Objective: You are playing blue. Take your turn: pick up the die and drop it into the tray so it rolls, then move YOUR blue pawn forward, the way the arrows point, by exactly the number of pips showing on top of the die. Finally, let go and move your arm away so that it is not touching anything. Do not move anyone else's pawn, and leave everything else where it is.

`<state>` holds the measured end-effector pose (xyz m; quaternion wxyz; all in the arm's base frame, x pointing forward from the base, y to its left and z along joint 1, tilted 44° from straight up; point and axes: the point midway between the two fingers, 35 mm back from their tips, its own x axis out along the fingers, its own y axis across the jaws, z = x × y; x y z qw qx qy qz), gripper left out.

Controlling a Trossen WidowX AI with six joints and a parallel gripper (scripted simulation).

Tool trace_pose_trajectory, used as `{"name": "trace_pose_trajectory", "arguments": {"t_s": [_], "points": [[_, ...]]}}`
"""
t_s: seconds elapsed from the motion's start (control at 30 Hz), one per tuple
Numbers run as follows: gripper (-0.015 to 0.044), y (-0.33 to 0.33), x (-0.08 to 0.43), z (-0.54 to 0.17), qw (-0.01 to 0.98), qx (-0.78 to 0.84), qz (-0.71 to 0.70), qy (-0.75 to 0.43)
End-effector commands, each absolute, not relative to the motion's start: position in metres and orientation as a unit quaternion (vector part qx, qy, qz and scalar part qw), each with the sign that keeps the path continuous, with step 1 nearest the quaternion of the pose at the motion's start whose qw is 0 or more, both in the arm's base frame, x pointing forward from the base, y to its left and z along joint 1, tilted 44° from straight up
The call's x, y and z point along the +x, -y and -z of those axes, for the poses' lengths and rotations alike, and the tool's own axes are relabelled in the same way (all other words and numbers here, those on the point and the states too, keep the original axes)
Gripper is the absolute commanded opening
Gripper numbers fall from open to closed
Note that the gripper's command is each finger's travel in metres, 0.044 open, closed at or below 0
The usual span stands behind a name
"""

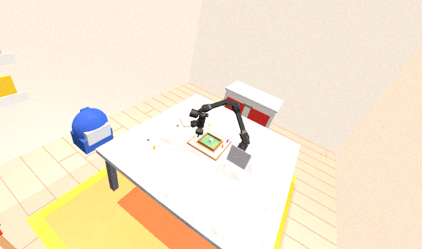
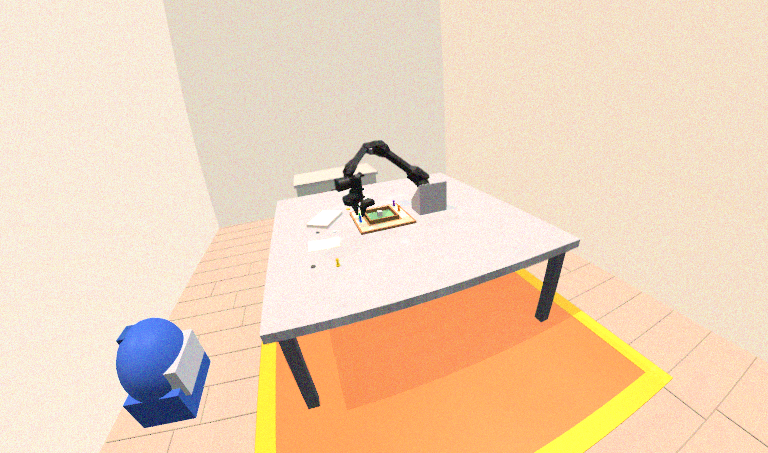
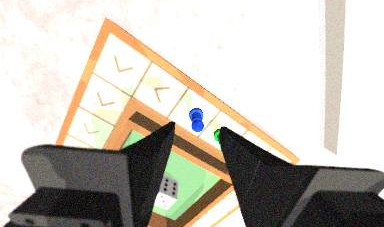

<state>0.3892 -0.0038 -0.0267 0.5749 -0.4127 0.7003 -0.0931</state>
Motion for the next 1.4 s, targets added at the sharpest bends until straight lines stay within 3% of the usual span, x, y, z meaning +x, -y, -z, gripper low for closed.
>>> {"name": "trace_pose_trajectory", "arguments": {"t_s": [0.0, 0.47, 0.63, 0.97, 1.37], "points": [[0.02, 0.008, 0.389, 0.031, 0.574, -0.415, 0.093, -0.699], [0.02, 0.022, 0.389, 0.045, 0.574, -0.416, 0.094, -0.699], [0.0069, 0.022, 0.389, 0.045, 0.574, -0.416, 0.094, -0.699], [0.0, 0.022, 0.389, 0.045, 0.574, -0.416, 0.094, -0.699], [0.0, -0.024, 0.397, 0.002, 0.576, -0.414, 0.091, -0.699]]}}
